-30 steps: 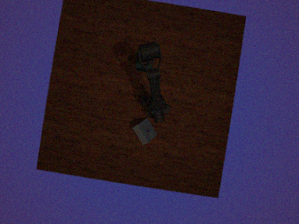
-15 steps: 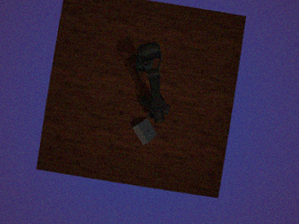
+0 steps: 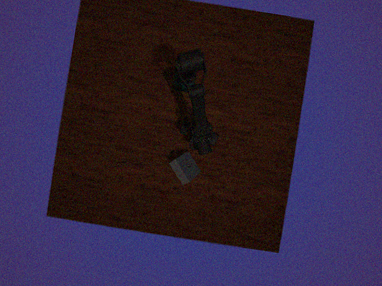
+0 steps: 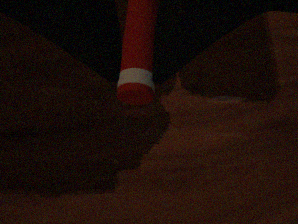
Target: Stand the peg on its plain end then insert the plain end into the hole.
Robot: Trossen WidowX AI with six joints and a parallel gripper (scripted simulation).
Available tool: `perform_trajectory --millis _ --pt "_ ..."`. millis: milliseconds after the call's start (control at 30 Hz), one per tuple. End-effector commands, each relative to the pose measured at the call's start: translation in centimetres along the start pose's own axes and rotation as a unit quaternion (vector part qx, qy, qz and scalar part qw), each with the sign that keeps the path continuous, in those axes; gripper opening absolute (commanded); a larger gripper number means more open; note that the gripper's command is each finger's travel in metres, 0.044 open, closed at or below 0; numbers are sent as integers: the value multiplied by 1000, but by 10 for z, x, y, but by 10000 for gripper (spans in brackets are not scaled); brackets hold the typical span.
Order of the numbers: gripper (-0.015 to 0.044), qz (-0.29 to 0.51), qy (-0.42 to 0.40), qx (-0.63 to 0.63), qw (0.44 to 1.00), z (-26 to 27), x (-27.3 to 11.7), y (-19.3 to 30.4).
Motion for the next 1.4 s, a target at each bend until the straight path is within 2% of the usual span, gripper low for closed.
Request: perform_trajectory --millis 0,1367 --pt "51 -22 7 1 1000 0 -3 5" --pt "51 -192 49 2 980 10 -19 42"
Point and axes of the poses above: the point midway between the two fingers, 35 mm back from their tips, its own x axis out along the fingers, its own z axis across the jaws, y = z × x, the point moved 6 cm from there along -x, back along the fingers, and after that the axes turned 14 degrees about -x, right-handed, at the moved point
